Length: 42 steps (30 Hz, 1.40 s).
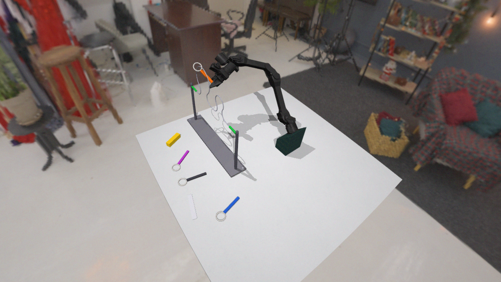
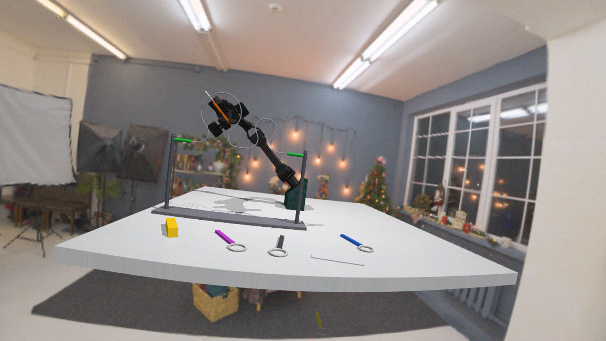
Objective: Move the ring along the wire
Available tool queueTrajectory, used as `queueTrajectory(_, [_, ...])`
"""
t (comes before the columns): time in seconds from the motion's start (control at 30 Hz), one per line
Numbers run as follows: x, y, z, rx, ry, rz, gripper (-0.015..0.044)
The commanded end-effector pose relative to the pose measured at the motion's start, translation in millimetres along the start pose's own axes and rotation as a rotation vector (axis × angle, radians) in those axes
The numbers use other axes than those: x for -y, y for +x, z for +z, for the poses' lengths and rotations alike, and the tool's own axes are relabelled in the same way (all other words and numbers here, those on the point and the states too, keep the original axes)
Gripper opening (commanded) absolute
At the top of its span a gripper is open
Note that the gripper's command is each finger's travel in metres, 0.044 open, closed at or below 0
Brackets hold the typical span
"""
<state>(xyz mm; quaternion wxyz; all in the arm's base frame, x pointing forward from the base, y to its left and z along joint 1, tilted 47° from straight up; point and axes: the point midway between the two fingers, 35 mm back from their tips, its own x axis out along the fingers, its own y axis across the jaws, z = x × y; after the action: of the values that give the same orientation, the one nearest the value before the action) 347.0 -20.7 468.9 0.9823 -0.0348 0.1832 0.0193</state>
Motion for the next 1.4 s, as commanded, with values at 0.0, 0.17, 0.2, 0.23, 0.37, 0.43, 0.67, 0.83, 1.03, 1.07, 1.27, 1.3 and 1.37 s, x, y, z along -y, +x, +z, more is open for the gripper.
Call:
queueTrajectory(0.0, [2.3, 1.9, -1.9, -0.003, -0.050, -0.027, -0.0150])
queueTrajectory(0.17, [4.7, 2.0, -1.8, 0.000, -0.107, -0.056, -0.0150])
queueTrajectory(0.2, [5.2, 2.1, -1.8, 0.001, -0.118, -0.062, -0.0150])
queueTrajectory(0.23, [5.7, 2.1, -1.7, 0.002, -0.129, -0.068, -0.0150])
queueTrajectory(0.37, [7.6, 2.1, -1.5, 0.004, -0.174, -0.091, -0.0150])
queueTrajectory(0.43, [8.5, 2.2, -1.4, 0.006, -0.197, -0.103, -0.0150])
queueTrajectory(0.67, [11.7, 2.1, -0.7, 0.011, -0.276, -0.144, -0.0150])
queueTrajectory(0.83, [14.0, 2.0, -0.1, 0.015, -0.333, -0.173, -0.0150])
queueTrajectory(1.03, [16.7, 1.9, 0.9, 0.021, -0.401, -0.208, -0.0150])
queueTrajectory(1.07, [17.1, 1.8, 1.0, 0.022, -0.412, -0.214, -0.0150])
queueTrajectory(1.27, [19.7, 1.5, 2.2, 0.027, -0.480, -0.249, -0.0150])
queueTrajectory(1.3, [20.1, 1.5, 2.4, 0.028, -0.491, -0.255, -0.0150])
queueTrajectory(1.37, [20.9, 1.3, 2.8, 0.030, -0.514, -0.267, -0.0150])
